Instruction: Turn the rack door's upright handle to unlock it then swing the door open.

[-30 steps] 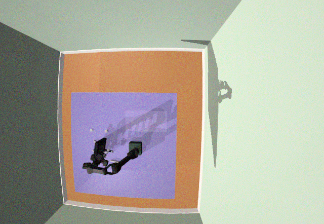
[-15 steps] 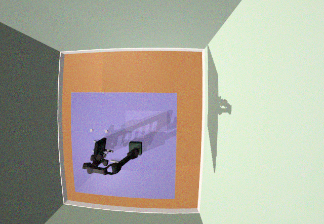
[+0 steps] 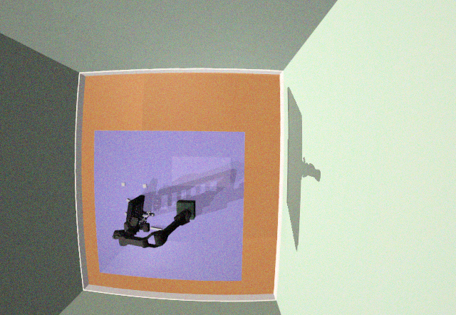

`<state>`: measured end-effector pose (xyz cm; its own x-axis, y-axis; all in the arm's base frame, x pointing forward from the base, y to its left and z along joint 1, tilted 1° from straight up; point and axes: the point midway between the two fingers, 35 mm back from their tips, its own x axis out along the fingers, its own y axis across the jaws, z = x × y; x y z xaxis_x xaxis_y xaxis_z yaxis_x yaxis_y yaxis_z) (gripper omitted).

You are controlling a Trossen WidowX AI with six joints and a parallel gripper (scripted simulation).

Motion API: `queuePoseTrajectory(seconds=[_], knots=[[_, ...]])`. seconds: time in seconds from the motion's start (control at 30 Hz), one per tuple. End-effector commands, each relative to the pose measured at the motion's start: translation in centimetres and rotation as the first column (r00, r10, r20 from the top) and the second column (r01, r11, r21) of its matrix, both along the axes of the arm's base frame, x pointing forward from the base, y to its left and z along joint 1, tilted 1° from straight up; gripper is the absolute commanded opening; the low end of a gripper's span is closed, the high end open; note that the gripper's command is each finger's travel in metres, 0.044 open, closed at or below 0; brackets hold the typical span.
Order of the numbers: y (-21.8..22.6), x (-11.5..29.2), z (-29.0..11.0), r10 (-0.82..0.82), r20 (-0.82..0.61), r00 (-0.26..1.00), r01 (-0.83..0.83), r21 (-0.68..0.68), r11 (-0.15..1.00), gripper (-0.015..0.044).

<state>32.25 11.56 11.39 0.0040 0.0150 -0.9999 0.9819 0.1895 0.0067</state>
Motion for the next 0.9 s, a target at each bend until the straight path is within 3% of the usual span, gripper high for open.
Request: queuePoseTrajectory(seconds=[0.0, 0.87], knots=[[-0.3, -0.3, 0.0, 0.087, 0.01, 0.996, -0.087, -0.002, 0.996, 0.0009], [-4.0, -4.7, -0.2, 0.532, 0.01, 0.847, -0.532, -0.01, 0.847, 0.0009]])
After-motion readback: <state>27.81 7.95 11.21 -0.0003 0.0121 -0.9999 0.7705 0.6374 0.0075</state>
